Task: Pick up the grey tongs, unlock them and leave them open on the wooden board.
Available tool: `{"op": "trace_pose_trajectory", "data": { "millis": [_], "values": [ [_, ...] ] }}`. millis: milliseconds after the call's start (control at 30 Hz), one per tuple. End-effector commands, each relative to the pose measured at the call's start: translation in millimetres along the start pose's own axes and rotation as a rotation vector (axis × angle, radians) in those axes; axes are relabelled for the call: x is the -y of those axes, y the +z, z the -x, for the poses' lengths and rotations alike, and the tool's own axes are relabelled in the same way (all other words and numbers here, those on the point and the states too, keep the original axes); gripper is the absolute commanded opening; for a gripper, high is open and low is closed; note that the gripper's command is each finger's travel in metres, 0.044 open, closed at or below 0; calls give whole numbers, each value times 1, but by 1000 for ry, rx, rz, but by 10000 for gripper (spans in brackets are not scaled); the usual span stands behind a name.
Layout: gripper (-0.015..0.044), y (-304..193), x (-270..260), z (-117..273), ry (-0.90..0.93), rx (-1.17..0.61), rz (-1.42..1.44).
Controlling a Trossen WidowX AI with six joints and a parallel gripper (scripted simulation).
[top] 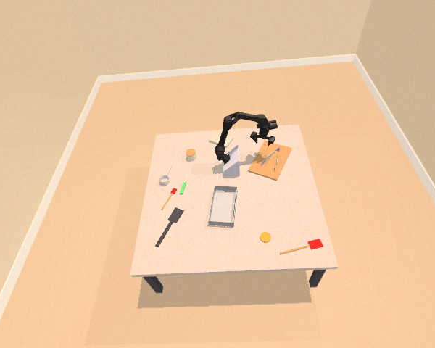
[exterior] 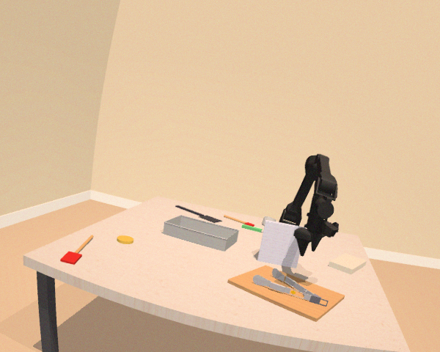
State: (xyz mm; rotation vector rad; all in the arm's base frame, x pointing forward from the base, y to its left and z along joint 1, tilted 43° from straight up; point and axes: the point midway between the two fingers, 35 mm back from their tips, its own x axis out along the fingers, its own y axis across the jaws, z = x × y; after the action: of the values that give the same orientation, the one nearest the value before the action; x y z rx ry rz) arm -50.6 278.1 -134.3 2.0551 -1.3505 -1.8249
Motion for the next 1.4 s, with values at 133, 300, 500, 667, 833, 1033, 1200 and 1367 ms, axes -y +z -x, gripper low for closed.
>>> {"op": "trace_pose_trajectory", "data": {
  "millis": [133,300,500,667,833,1033,1200,1367],
  "values": [
    [440,-6,-52,23,20,-3,-9],
    [440,-6,-52,29,18,-3,-7],
    [440,-7,-52,75,1,1,4],
    [440,-7,-52,77,0,1,4],
    [440,-7,-52,77,0,1,4],
    [440,-7,-52,77,0,1,4],
    [440,-7,-52,77,0,1,4],
    [440,-7,-52,77,0,1,4]
  ]
}}
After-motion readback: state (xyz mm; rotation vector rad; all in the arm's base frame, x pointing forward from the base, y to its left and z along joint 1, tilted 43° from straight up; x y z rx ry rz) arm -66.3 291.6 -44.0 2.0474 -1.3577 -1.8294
